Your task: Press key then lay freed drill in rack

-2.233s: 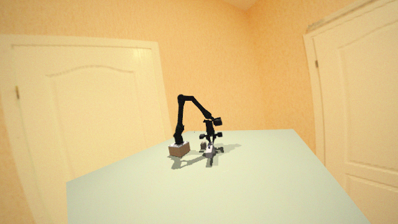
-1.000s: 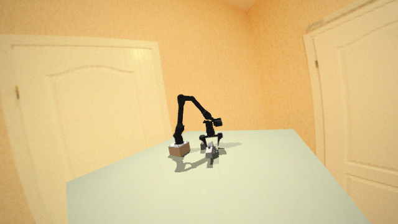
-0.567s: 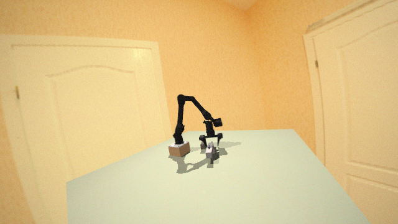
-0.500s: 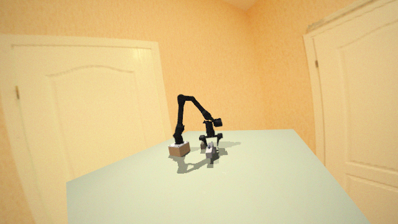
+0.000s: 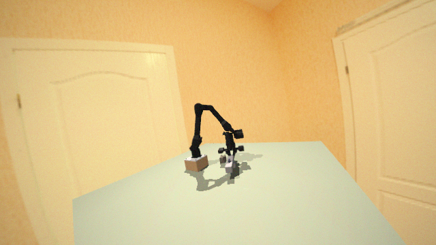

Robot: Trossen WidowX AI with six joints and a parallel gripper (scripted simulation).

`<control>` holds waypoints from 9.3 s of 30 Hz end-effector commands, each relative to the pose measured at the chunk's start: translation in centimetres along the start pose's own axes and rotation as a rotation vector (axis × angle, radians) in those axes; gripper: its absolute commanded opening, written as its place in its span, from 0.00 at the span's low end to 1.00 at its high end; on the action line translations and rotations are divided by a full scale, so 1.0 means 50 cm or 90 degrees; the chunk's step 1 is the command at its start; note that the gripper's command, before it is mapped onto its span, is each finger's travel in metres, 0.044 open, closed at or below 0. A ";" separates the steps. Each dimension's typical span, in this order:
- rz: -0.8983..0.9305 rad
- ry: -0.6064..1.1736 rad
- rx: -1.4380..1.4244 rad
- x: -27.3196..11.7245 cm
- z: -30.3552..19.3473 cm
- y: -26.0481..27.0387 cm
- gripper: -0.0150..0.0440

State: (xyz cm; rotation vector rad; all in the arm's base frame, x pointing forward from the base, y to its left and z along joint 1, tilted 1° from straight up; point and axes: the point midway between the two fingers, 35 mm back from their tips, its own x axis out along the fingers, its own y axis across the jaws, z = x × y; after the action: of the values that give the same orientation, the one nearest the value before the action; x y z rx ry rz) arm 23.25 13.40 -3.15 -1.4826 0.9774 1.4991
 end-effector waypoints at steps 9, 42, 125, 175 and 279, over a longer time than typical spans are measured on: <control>0.002 0.002 0.000 -0.005 0.000 0.002 0.25; 0.002 0.000 0.000 -0.005 0.071 0.002 0.25; 0.002 -0.002 0.000 -0.063 0.133 0.007 0.25; 0.004 -0.002 0.000 -0.087 0.141 0.089 0.25; 0.006 -0.003 0.000 -0.100 0.166 0.157 1.00</control>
State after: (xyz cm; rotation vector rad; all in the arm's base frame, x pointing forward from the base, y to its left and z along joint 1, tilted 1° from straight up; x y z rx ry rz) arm 12.70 17.91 0.51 -1.4751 0.9831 1.5158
